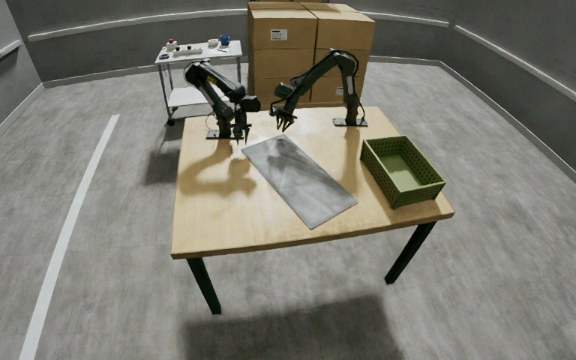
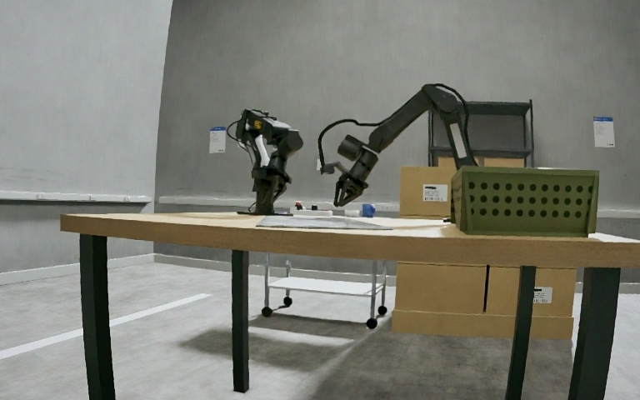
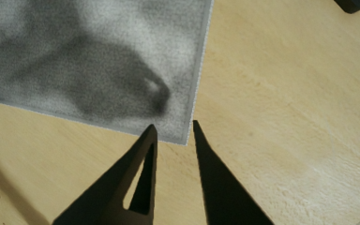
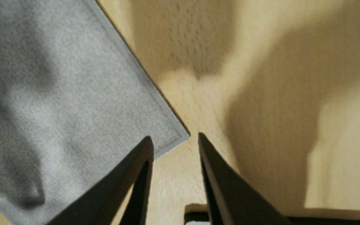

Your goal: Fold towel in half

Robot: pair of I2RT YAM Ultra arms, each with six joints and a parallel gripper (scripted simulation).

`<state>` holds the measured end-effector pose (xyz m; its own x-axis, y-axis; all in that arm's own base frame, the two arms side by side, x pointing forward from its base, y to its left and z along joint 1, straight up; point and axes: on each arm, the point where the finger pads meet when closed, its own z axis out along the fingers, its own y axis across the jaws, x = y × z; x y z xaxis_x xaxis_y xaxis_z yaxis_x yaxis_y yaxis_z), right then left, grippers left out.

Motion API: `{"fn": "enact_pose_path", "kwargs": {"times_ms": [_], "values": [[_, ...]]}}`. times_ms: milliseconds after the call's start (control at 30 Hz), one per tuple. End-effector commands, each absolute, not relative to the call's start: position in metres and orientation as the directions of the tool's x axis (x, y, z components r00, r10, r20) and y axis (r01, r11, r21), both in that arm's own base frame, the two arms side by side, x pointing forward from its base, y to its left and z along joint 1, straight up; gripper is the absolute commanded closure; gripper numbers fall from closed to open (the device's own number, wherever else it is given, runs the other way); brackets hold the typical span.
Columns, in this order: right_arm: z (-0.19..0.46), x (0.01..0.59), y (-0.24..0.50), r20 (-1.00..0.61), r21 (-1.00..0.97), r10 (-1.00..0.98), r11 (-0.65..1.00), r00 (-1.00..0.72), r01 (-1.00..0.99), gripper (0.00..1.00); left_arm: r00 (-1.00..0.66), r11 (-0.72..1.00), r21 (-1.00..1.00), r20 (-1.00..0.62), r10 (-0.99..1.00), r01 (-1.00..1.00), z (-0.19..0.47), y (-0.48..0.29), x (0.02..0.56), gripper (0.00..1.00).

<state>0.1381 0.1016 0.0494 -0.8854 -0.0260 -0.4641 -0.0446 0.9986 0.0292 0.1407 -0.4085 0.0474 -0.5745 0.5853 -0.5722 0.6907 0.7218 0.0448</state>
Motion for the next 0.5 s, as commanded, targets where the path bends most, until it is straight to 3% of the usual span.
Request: {"fn": "enact_pose_path", "kwargs": {"times_ms": [0, 367, 400, 467], "values": [[0.059, 0.141, 0.106, -0.479, 0.043, 0.009, 0.999, -0.878, -0.013, 0.66, -0.546, 0.707, 0.021, -0.62, 0.564, 0.706, 0.074, -0.423, 0.144, 0.66], [0.044, 0.143, 0.099, -0.477, 0.024, 0.007, 1.0, -0.879, -0.005, 0.66, -0.552, 0.716, 0.014, -0.628, 0.549, 0.698, 0.072, -0.426, 0.148, 0.66], [0.036, 0.143, 0.099, -0.482, 0.029, 0.015, 1.0, -0.876, 0.001, 0.66, -0.558, 0.715, 0.049, -0.588, 0.585, 0.698, 0.04, -0.416, 0.146, 0.66], [0.036, 0.143, 0.099, -0.482, 0.027, 0.011, 1.0, -0.876, -0.003, 0.66, -0.558, 0.715, 0.048, -0.589, 0.584, 0.698, 0.041, -0.416, 0.146, 0.66]]}}
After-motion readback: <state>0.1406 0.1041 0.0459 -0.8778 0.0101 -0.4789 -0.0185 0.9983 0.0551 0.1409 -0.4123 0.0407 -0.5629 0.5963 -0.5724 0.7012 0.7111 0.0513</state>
